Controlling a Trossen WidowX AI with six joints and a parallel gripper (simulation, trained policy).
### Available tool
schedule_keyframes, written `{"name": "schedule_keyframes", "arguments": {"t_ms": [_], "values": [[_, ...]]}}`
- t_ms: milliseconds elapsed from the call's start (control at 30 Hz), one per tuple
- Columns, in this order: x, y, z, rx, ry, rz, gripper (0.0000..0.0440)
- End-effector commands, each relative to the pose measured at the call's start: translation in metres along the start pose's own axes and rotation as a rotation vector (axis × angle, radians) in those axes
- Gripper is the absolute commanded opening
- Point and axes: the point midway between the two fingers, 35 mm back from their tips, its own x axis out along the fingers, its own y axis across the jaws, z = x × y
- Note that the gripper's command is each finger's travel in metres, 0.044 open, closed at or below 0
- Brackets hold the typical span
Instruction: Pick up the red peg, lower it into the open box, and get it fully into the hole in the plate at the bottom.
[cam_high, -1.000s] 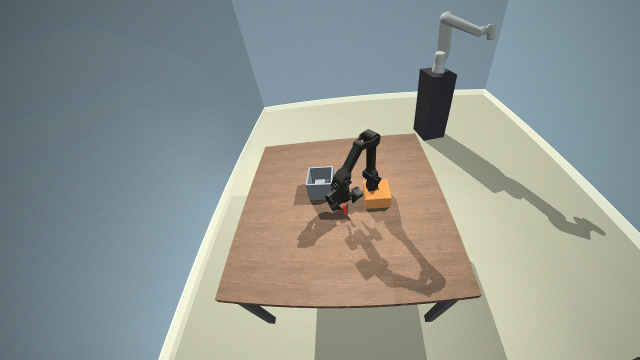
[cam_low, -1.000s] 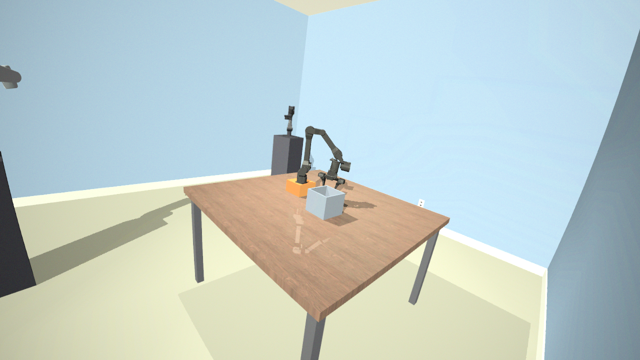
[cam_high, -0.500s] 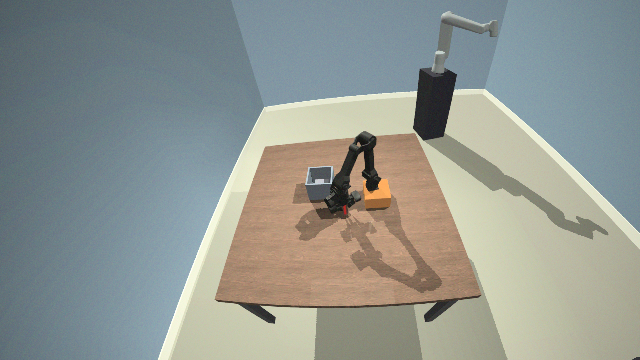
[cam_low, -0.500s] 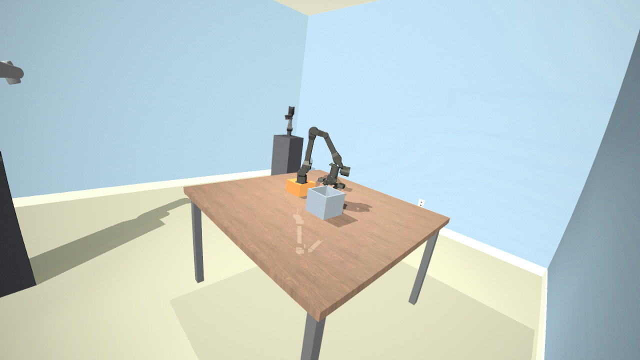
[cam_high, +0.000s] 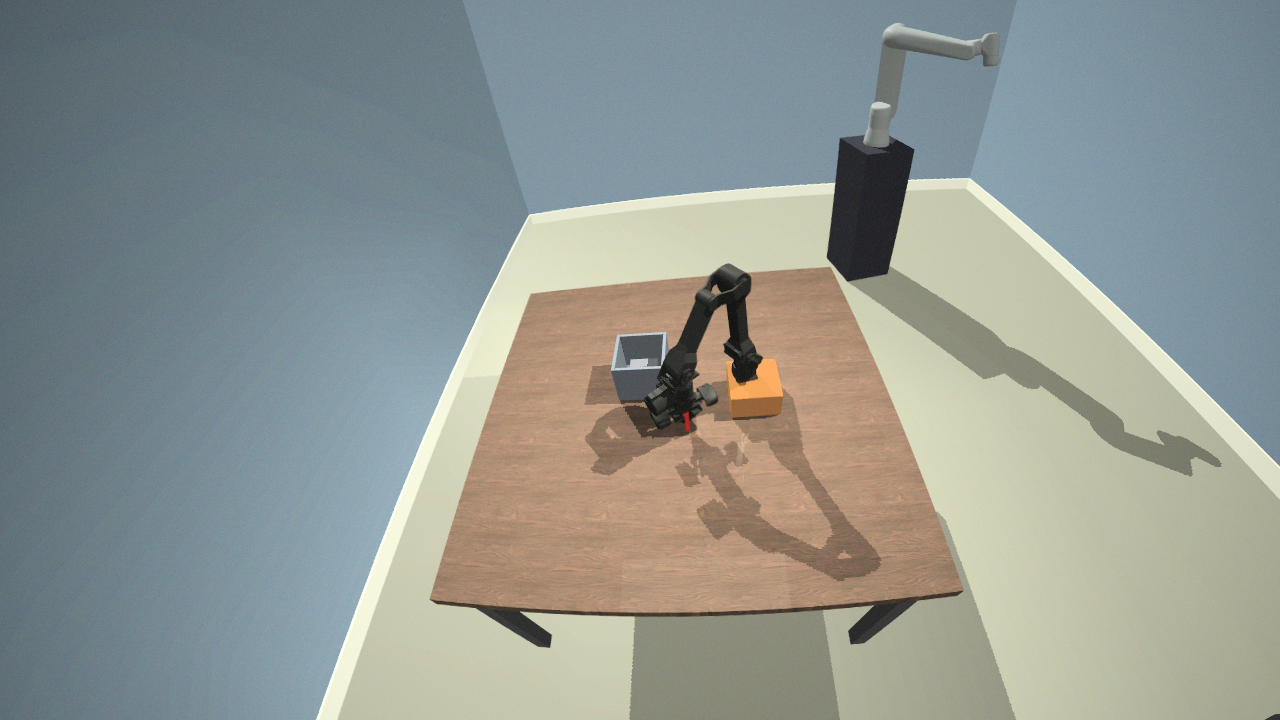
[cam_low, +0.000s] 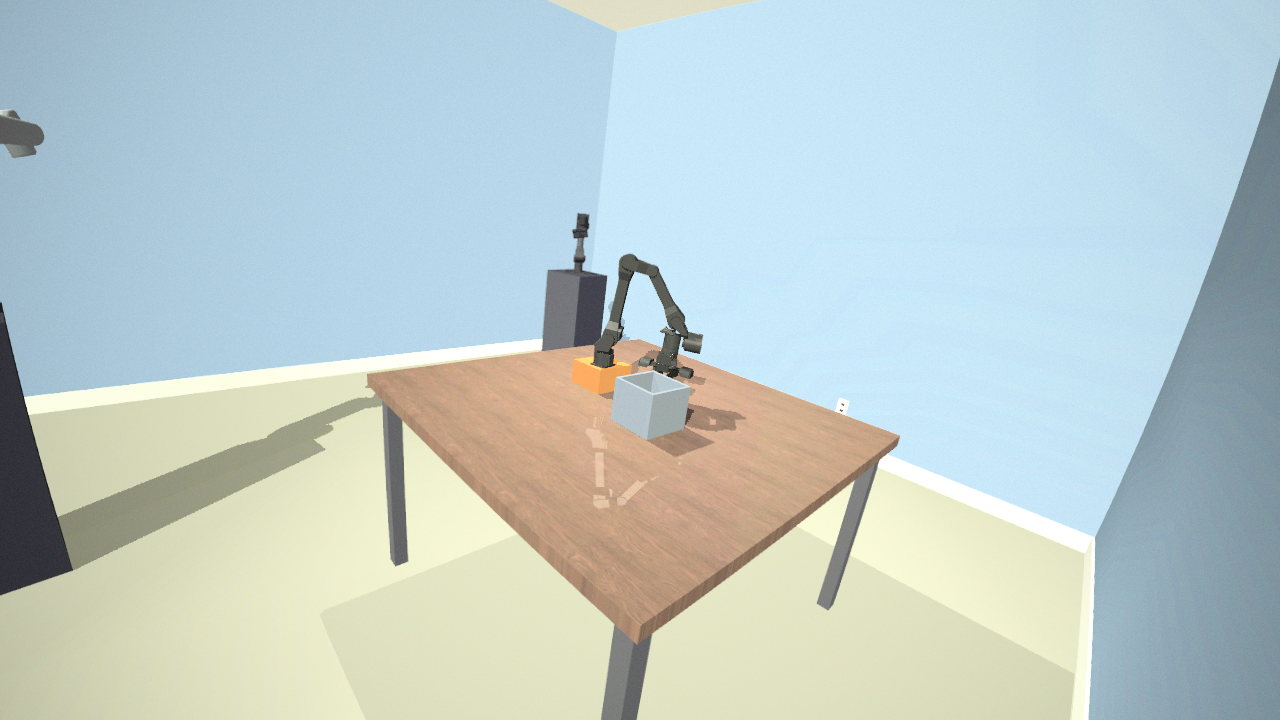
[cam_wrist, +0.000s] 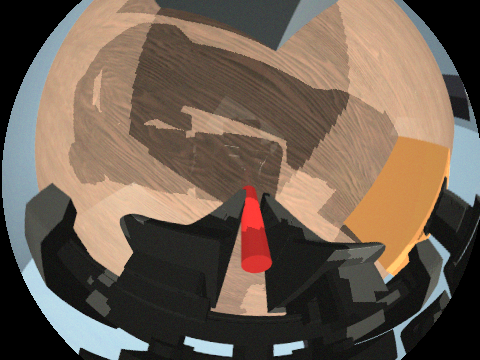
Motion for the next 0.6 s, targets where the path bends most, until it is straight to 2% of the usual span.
{"name": "schedule_keyframes", "arguments": {"t_ms": [0, 567], "values": [[-0.009, 0.006, 0.004, 0.006, -0.003, 0.038, 0.0003], [-0.064, 0.033, 0.026, 0.063, 0.018, 0.183, 0.0]]}}
